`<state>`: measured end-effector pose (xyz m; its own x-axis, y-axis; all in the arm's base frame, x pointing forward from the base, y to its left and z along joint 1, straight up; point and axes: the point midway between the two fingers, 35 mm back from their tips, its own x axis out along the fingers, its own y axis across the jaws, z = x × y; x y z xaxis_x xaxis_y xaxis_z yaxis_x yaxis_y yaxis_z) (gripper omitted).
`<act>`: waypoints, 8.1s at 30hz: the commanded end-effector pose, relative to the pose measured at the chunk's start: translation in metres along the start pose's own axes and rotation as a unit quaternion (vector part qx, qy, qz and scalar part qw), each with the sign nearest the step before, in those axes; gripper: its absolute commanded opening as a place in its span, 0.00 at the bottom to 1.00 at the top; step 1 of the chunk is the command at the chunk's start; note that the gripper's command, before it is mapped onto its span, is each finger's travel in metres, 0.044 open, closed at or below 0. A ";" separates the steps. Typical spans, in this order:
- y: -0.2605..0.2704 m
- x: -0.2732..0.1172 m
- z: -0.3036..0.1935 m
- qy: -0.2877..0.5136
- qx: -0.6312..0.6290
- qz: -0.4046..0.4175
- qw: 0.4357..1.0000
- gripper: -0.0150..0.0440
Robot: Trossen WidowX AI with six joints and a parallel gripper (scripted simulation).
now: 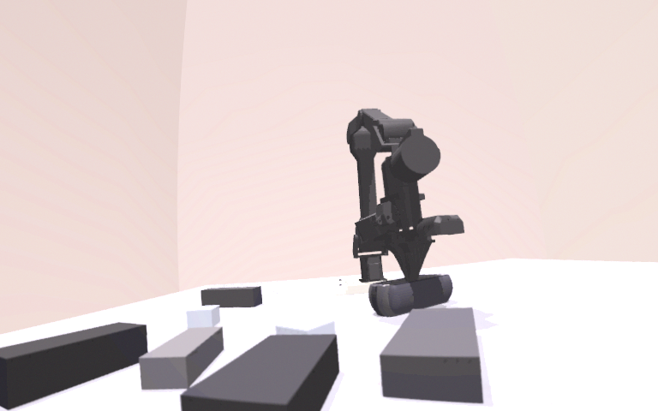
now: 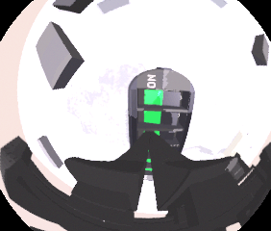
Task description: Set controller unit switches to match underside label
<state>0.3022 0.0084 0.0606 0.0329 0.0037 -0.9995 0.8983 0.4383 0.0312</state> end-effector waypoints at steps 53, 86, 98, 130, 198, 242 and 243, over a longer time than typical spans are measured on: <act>-0.022 0.001 0.040 -0.001 -0.001 -0.003 1.000 0.25; -0.022 0.001 0.040 -0.001 -0.001 -0.003 1.000 0.25; -0.020 -0.022 0.041 -0.002 -0.001 -0.002 1.000 0.25; -0.011 -0.048 -0.010 0.001 -0.001 -0.002 1.000 0.25; 0.035 0.030 -0.011 0.001 -0.002 -0.105 0.995 0.25; 0.006 0.019 -0.008 -0.004 -0.001 -0.088 0.996 0.25; 0.011 0.015 -0.008 -0.003 -0.001 -0.090 0.996 0.25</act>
<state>0.3008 0.0167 0.0394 -0.1290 -0.0820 -0.9882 0.8884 0.4331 -0.1520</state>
